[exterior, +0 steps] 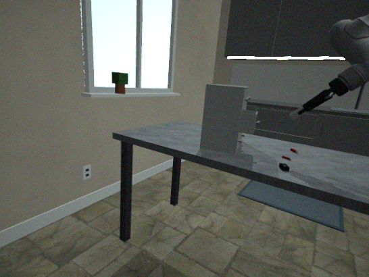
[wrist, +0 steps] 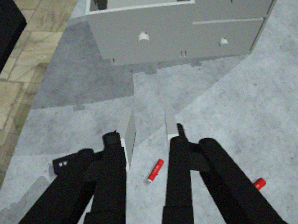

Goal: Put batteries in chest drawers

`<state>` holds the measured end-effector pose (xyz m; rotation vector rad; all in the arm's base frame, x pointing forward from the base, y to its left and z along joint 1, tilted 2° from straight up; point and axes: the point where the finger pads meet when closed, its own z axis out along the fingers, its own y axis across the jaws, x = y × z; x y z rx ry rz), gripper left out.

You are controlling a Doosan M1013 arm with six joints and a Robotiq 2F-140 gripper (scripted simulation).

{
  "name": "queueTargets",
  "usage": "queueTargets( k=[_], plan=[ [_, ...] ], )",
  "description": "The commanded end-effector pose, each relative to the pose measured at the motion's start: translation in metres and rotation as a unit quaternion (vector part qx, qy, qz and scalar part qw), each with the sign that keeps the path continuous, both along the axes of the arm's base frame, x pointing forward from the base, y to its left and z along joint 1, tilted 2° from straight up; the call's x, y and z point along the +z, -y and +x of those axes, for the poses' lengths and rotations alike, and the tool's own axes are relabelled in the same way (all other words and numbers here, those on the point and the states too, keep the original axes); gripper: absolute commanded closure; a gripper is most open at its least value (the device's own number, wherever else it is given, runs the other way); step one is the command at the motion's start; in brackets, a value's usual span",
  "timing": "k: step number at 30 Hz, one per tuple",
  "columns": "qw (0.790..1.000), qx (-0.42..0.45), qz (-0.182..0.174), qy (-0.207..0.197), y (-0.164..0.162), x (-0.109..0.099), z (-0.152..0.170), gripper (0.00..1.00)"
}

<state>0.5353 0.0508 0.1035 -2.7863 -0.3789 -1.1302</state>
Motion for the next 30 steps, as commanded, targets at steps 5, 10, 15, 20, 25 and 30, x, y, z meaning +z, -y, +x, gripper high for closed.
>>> queueTargets(
  k=[5,10,15,20,25,30],
  plan=[
    [0.999,0.009,-0.002,-0.048,0.0,0.005,-0.005,0.8],
    [0.997,0.009,-0.009,-0.072,0.002,0.009,-0.008,0.8],
    [0.995,0.009,-0.018,-0.1,0.004,0.014,-0.013,0.8],
    [0.992,0.009,-0.024,-0.122,0.005,0.018,-0.016,0.8],
    [0.985,0.01,-0.037,-0.168,0.007,0.026,-0.024,0.8],
    [0.971,0.011,-0.056,-0.231,0.011,0.037,-0.034,0.8]
  ],
)
